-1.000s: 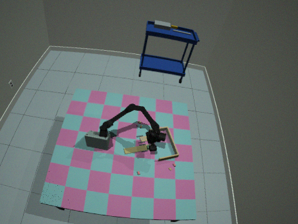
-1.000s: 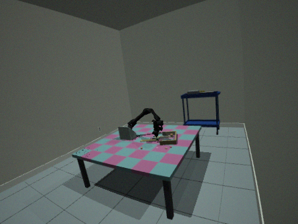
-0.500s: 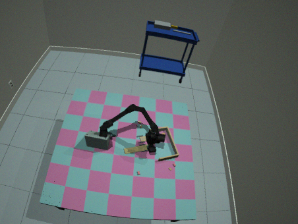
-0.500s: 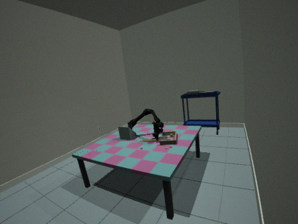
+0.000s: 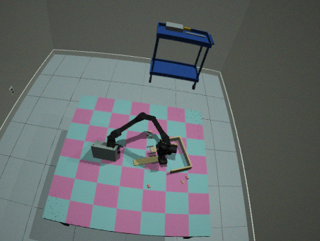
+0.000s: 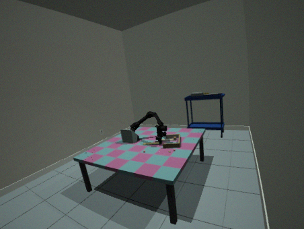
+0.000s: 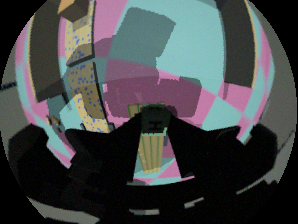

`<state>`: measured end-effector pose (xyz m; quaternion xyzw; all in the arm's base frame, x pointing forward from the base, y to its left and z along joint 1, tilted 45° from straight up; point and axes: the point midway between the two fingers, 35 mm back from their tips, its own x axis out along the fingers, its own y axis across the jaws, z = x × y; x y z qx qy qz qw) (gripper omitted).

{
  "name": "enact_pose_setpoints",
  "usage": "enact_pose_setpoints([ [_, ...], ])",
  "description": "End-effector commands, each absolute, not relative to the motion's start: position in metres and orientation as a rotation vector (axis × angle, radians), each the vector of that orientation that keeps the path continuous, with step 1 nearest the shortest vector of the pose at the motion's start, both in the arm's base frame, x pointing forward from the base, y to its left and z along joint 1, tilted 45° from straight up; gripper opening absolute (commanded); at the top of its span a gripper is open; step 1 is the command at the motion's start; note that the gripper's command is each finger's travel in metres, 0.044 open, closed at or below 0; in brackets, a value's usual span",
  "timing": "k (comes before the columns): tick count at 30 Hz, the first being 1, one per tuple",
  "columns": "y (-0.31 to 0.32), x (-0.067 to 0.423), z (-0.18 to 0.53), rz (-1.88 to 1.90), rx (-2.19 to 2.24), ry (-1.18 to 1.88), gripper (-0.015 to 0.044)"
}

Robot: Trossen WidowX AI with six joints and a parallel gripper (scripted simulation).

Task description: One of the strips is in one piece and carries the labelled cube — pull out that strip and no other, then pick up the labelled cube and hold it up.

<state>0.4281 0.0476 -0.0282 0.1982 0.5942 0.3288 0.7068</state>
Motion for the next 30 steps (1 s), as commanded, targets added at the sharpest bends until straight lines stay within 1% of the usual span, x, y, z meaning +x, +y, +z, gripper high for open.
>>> enact_pose_setpoints([
  [1, 0.048, 0.428, -0.028, 0.731, 0.439, 1.32, 0.0105],
  [5, 0.046, 0.426, -0.027, 0.731, 0.439, 1.32, 0.0],
  [20, 0.02, 0.368, -0.005, 0.728, 0.446, 1.326, 0.0],
  [24, 0.019, 0.363, -0.004, 0.728, 0.446, 1.326, 0.0],
  [30, 0.019, 0.342, -0.006, 0.728, 0.447, 1.327, 0.0],
])
